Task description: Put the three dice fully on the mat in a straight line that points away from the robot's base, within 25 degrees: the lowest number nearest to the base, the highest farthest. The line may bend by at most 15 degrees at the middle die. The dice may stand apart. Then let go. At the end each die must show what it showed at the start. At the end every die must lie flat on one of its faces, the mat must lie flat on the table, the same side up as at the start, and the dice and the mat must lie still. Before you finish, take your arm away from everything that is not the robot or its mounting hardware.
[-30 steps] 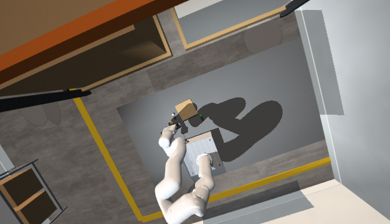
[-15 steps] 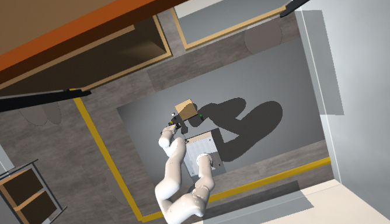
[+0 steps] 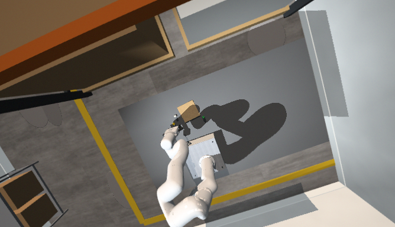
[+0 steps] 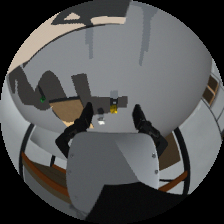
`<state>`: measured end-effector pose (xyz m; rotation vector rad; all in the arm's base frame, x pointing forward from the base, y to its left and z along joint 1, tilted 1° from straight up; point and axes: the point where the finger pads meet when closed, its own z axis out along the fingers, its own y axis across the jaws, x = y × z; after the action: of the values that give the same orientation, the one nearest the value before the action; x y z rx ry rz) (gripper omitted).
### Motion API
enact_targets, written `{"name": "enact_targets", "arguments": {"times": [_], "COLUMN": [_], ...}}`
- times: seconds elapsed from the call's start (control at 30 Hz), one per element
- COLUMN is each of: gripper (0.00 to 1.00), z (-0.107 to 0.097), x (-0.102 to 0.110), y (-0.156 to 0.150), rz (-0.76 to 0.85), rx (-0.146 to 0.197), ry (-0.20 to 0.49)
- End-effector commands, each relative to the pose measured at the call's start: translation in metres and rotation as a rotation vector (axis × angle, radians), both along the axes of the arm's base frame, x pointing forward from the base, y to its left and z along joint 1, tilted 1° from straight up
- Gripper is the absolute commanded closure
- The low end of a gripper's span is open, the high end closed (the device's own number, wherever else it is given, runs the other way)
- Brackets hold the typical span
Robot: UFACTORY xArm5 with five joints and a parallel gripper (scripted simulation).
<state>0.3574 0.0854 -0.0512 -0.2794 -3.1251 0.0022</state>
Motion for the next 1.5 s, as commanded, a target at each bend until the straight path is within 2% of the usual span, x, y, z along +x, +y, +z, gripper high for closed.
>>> {"name": "enact_targets", "arguments": {"times": [0.0,0.13,0.2,0.5,0.63,1.1,1.2,1.3,1.33,1.47], "gripper": [0.00,0.00,0.00,0.00,0.00,0.00,0.00,0.00,0.00,0.00], "z": [0.002,0.008,0.017,0.089,0.110,0.113,0.111,0.111,0.110,0.108], "x": [0.001,0.001,0.001,0.002,0.002,0.002,0.005,0.005,0.005,0.004], "y": [0.000,0.000,0.000,-0.002,-0.002,-0.006,-0.042,-0.048,-0.066,-0.091], "rz": [0.000,0.000,0.000,0.000,0.000,-0.020,-0.190,-0.219,-0.303,-0.425], "rx": [0.001,0.001,0.001,0.001,0.001,0.001,0.000,0.000,-0.001,-0.001], "ry": [-0.003,-0.003,-0.003,-0.003,-0.003,-0.003,-0.001,-0.001,0.000,0.002]}}
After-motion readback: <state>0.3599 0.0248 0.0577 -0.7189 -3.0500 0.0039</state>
